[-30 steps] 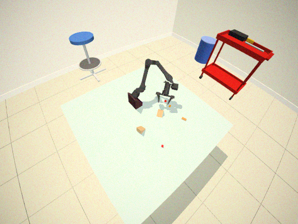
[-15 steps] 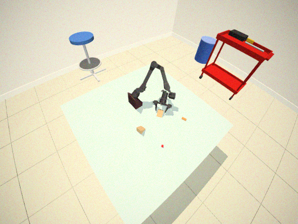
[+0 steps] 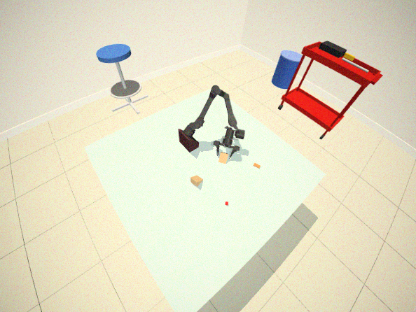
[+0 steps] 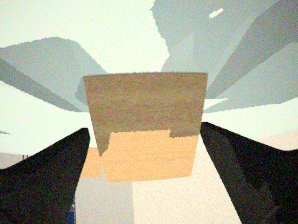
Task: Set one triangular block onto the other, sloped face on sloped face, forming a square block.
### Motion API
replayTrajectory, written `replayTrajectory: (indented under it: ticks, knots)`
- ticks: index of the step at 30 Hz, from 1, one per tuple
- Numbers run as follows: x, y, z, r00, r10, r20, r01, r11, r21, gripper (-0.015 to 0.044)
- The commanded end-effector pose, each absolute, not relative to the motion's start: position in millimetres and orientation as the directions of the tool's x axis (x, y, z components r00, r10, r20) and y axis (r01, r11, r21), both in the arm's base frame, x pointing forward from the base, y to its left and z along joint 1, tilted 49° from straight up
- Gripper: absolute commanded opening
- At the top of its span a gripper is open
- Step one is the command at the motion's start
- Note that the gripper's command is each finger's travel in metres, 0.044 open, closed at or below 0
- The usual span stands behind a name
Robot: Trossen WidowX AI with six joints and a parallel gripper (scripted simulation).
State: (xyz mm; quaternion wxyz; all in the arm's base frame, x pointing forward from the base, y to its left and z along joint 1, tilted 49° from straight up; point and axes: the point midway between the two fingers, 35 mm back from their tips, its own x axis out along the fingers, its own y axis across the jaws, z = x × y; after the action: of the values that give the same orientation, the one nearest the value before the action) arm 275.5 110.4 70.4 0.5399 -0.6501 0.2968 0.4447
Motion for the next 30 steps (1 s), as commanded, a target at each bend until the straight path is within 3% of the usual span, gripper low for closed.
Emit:
replayTrajectory:
  ticks: [1, 5, 12, 19, 30]
  knots:
    - [276, 110, 71, 0.429, 0.094, -0.899, -0.866, -0.241, -0.438, 0.0335]
    - [276, 110, 71, 0.429, 0.094, -0.899, -0.866, -0.241, -0.438, 0.023]
    - [276, 110, 71, 0.429, 0.094, -0.899, -0.866, -0.241, -0.438, 0.0183]
    - [276, 102, 78, 0.427, 0.093, -0.899, -0.867, -0.241, -0.437, 0.0]
    - [274, 61, 112, 0.425, 0.09, -0.901, -0.868, -0.242, -0.434, 0.0]
